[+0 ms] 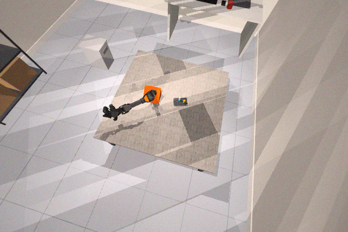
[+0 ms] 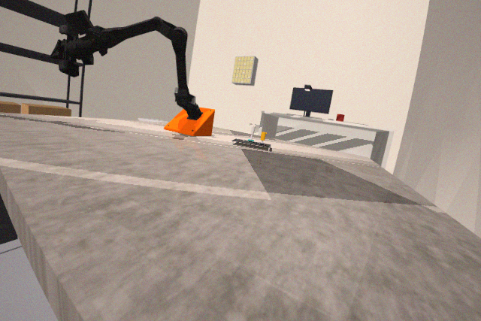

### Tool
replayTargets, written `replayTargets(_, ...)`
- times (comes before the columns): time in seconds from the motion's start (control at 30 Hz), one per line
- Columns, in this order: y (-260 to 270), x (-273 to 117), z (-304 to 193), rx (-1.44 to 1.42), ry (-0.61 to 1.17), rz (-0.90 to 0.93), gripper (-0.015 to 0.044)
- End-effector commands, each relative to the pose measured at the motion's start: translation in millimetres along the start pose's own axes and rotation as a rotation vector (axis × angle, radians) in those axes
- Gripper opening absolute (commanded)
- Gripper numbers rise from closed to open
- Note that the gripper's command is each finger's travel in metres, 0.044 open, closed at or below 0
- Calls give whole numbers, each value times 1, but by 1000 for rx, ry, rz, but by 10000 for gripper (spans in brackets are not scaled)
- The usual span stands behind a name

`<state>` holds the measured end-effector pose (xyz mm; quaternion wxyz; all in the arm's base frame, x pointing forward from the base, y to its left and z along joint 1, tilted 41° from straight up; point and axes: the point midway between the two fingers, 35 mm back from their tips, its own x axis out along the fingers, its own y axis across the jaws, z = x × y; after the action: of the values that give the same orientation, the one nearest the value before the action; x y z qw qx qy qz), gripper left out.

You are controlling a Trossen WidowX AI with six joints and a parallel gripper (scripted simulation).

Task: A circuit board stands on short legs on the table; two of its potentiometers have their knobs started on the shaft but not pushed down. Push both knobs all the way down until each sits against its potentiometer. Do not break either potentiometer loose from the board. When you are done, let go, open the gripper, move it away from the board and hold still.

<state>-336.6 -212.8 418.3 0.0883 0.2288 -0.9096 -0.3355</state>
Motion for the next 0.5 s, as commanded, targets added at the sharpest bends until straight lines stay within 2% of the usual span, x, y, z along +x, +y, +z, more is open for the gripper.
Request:
replayTargets(0.0,-25,-1,-18,-60,32,-64,0)
replayTargets(0.47,-120,-22,-65,-242,145,-297,0)
